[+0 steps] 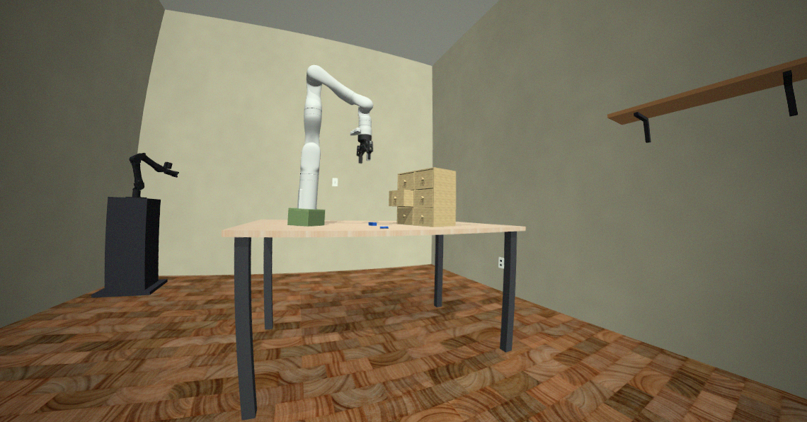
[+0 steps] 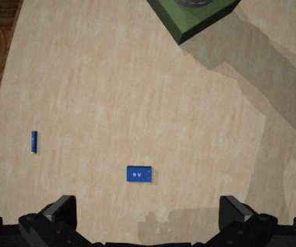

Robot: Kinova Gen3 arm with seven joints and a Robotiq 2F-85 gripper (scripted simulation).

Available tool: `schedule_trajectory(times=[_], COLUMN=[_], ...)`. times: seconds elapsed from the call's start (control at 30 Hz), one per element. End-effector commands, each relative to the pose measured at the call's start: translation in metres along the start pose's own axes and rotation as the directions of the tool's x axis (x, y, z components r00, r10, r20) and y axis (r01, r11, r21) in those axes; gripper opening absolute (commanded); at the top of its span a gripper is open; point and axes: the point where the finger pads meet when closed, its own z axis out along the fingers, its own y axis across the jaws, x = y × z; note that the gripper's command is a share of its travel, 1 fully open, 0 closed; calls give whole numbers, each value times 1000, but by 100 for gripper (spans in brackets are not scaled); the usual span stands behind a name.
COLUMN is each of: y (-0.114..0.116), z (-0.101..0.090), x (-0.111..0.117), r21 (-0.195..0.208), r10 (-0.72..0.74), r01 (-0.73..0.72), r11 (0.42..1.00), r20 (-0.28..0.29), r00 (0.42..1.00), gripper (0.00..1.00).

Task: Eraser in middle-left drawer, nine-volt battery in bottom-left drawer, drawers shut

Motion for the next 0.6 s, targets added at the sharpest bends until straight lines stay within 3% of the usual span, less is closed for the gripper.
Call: schedule_trajectory(times=[0.0,0.57], y=[0,0], z=[1,8], x=[0,-6], r21=[0,0], r10=[0,-1], r01=[0,1], r11=[1000,1000], r20=[5,50], r00=[1000,999], gripper=[100,100])
